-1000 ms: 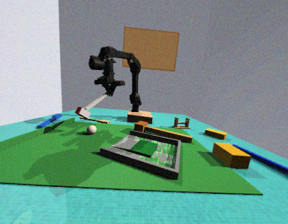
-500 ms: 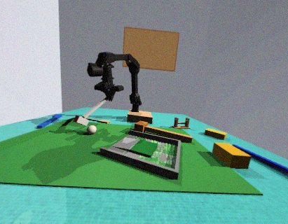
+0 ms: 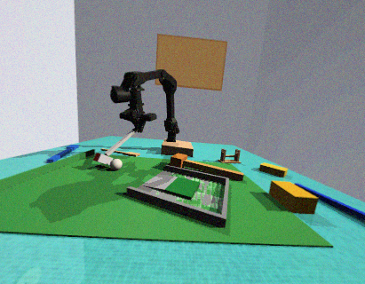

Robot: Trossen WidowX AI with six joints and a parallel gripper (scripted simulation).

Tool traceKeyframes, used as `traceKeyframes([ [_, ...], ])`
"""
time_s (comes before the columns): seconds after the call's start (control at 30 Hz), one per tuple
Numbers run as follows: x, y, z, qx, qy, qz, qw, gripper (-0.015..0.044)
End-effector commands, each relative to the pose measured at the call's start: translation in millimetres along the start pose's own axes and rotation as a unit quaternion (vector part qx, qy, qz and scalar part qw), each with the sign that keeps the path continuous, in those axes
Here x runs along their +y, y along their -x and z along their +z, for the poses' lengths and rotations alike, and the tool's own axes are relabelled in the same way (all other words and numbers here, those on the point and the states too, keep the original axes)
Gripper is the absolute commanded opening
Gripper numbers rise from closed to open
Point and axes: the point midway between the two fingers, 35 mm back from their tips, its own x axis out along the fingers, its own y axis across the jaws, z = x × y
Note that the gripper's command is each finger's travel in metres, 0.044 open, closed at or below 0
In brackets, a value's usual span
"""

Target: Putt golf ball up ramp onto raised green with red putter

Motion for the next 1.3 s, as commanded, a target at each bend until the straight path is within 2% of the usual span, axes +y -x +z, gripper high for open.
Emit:
traceKeyframes([
  [0.0,0.1,-5.1,-0.1,0.002,-0.002,0.0,1.0,0.0],
  [0.37,-0.8,-1.4,0.2,0.0,0.0,0.0,1.0,0.0],
  [0.67,-30.0,-5.1,0.0,0.002,-0.003,-0.001,1.0,0.0],
  [1.03,-27.3,-6.4,-1.8,0.006,-0.004,0.002,1.0,0.0],
  [1.1,-17.5,-5.8,0.4,0.005,-0.004,0.001,1.0,0.0],
  [1.27,56.3,-3.5,6.3,0.001,-0.003,0.002,1.0,0.0],
])
